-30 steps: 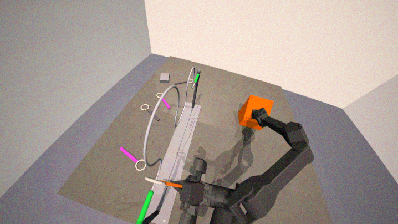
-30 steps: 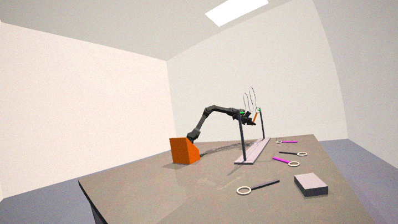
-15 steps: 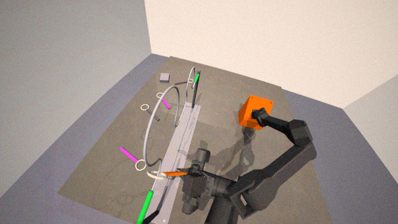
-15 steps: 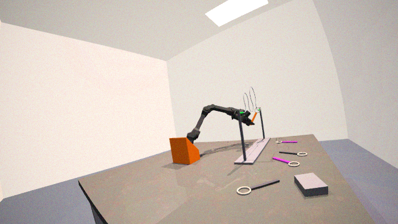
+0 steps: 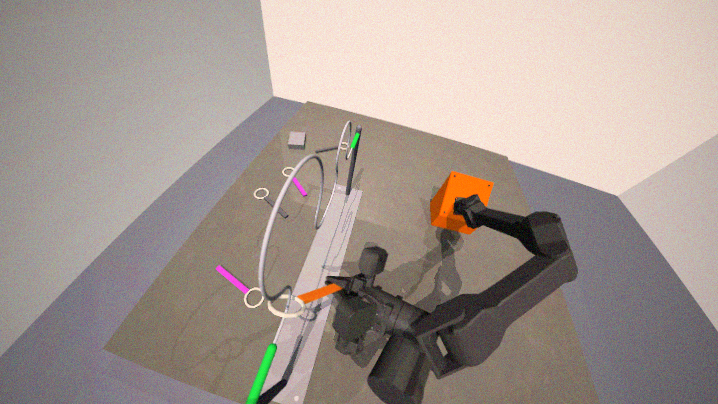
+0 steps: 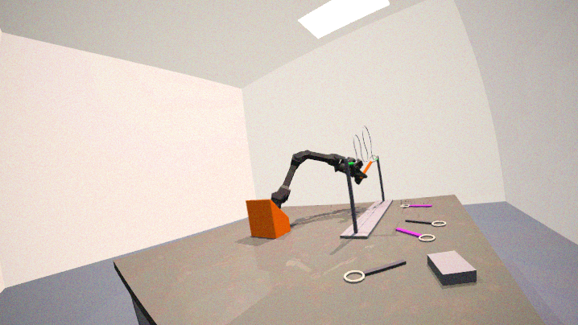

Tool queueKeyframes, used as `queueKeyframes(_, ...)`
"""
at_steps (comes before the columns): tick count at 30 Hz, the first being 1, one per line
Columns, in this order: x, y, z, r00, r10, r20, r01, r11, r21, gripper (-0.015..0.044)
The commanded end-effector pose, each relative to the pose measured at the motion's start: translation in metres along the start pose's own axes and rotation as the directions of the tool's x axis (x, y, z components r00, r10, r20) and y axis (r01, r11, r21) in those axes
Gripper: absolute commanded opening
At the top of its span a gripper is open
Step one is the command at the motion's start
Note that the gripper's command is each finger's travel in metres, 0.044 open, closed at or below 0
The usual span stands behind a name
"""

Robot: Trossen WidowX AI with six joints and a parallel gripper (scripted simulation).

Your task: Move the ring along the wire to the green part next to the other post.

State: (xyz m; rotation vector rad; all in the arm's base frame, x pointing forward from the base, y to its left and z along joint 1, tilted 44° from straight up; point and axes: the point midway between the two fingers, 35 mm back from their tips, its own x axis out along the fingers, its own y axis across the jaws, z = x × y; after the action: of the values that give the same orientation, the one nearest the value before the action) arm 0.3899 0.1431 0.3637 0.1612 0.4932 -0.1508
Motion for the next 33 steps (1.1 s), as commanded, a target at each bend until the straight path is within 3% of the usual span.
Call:
queueKeyframes(1,0.000,-0.017,-0.001,0.998,-0.060,0.001,0.060,0.993,-0.101,-0.0150)
queueKeyframes(16,-0.008,-0.069,0.013,0.971,-0.233,0.051,0.233,0.880,-0.413,-0.0150)
queueKeyframes(33,-0.027,-0.114,0.047,0.908,-0.385,0.165,0.385,0.612,-0.691,-0.0150)
